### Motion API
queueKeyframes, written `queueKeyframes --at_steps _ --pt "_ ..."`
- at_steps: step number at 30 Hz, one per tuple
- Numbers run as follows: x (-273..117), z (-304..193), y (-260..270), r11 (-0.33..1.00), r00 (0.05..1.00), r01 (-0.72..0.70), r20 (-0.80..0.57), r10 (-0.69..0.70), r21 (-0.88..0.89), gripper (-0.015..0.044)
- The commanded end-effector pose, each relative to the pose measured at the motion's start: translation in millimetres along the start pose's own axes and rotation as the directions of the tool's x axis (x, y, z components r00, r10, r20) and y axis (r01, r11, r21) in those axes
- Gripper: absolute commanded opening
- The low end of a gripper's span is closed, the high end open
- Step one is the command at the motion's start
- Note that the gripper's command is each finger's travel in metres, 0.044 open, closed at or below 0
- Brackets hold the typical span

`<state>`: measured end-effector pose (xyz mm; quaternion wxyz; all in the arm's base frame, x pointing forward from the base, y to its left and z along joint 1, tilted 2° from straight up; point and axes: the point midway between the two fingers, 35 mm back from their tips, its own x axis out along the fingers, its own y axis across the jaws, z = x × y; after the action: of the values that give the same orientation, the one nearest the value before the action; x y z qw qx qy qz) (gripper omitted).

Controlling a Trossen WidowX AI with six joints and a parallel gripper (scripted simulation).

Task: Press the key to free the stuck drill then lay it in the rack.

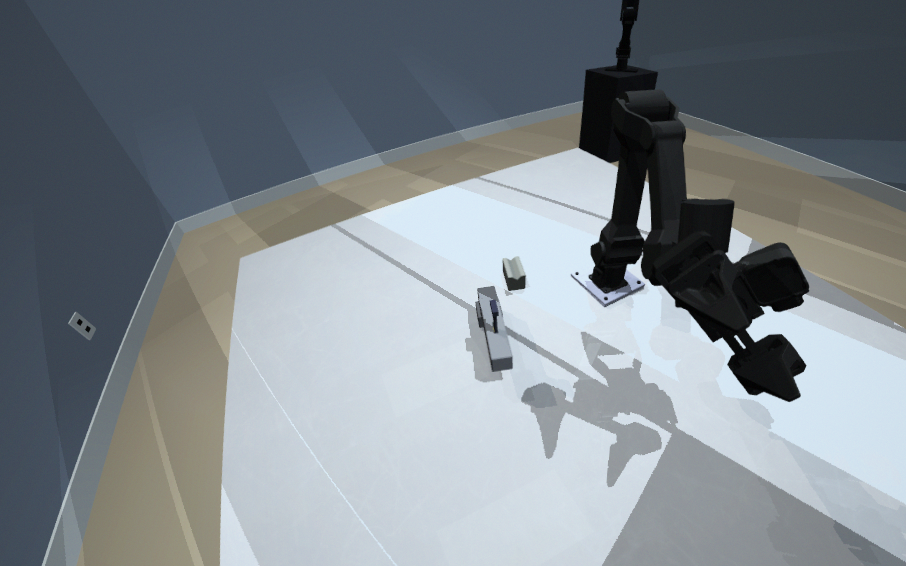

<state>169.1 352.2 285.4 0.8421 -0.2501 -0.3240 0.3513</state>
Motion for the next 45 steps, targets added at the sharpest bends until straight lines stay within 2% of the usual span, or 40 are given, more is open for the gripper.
queueKeyframes --at_steps 1,9,11,15,20,29,37,45 --pt "0 0 0 1.0 1.0 0.0 0.0 0.0 0.0 0.0374" --pt "2 -2 0 1.0 1.0 -0.005 -0.009 0.005 0.003 0.0164" --pt "14 -22 1 0.999 0.995 -0.039 -0.086 0.042 0.03 0.0111" --pt "38 -86 -7 0.985 0.935 -0.093 -0.328 0.138 0.147 0.0006" --pt "35 -163 -31 0.945 0.757 -0.033 -0.609 0.236 0.325 0.0" --pt "-14 -236 -74 0.85 0.394 0.245 -0.849 0.352 0.466 0.0" --pt "-85 -258 -115 0.72 0.027 0.574 -0.888 0.459 0.39 0.0" --pt "-159 -240 -154 0.564 -0.288 0.817 -0.763 0.578 0.118 0.0"
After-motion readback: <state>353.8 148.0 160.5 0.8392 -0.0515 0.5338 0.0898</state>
